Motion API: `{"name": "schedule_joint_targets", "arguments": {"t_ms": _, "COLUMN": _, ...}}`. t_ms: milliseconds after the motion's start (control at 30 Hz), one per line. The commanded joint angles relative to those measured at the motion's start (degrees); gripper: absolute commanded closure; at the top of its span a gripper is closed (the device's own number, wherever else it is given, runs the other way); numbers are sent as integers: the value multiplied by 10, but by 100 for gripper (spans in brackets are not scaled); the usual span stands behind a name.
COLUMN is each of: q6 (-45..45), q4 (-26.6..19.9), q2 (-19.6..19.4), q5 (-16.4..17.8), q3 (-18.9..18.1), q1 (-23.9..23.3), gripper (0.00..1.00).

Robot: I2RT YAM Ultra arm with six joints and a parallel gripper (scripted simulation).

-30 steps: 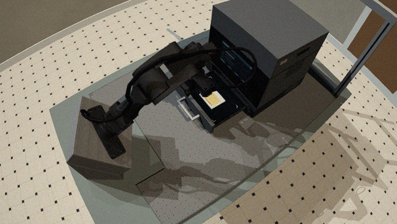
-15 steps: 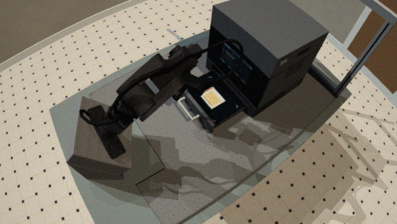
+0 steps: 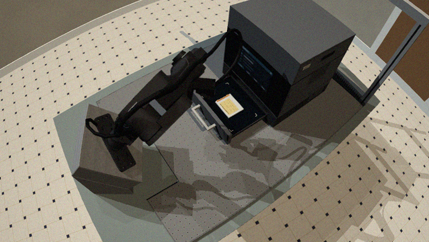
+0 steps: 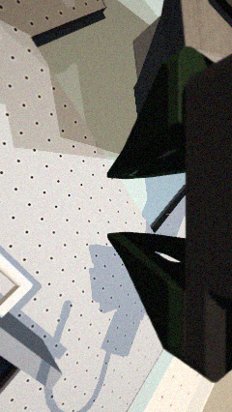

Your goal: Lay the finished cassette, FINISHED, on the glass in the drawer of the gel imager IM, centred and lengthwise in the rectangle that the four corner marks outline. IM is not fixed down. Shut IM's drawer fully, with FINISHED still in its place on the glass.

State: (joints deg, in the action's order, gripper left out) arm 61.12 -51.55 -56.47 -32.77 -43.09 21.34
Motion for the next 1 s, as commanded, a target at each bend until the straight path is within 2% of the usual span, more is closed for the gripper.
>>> {"name": "schedule_joint_targets", "arguments": {"t_ms": 0, "q6": -85, "q4": -15, "q2": -4, "q5": -9, "q3": -23, "q1": 14, "gripper": 65}}
{"name": "schedule_joint_targets", "arguments": {"t_ms": 67, "q6": -121, "q4": -17, "q2": -12, "q5": -7, "q3": -25, "q1": 11, "gripper": 65}}
{"name": "schedule_joint_targets", "arguments": {"t_ms": 133, "q6": -156, "q4": -20, "q2": -3, "q5": -9, "q3": -27, "q1": 12, "gripper": 65}}
{"name": "schedule_joint_targets", "arguments": {"t_ms": 267, "q6": -229, "q4": -24, "q2": -19, "q5": -9, "q3": -31, "q1": 13, "gripper": 65}}
{"name": "schedule_joint_targets", "arguments": {"t_ms": 367, "q6": -247, "q4": -25, "q2": -15, "q5": -9, "q3": -32, "q1": 14, "gripper": 65}}
{"name": "schedule_joint_targets", "arguments": {"t_ms": 400, "q6": -270, "q4": -26, "q2": -1, "q5": -8, "q3": -32, "q1": 14, "gripper": 65}}
{"name": "schedule_joint_targets", "arguments": {"t_ms": 533, "q6": -340, "q4": -30, "q2": -25, "q5": -11, "q3": -35, "q1": 16, "gripper": 65}}
{"name": "schedule_joint_targets", "arguments": {"t_ms": 600, "q6": -375, "q4": -32, "q2": -23, "q5": -12, "q3": -37, "q1": 17, "gripper": 65}}
{"name": "schedule_joint_targets", "arguments": {"t_ms": 667, "q6": -383, "q4": -32, "q2": -7, "q5": -9, "q3": -37, "q1": 12, "gripper": 65}}
{"name": "schedule_joint_targets", "arguments": {"t_ms": 967, "q6": -391, "q4": -26, "q2": -5, "q5": -4, "q3": -37, "q1": 8, "gripper": 65}}
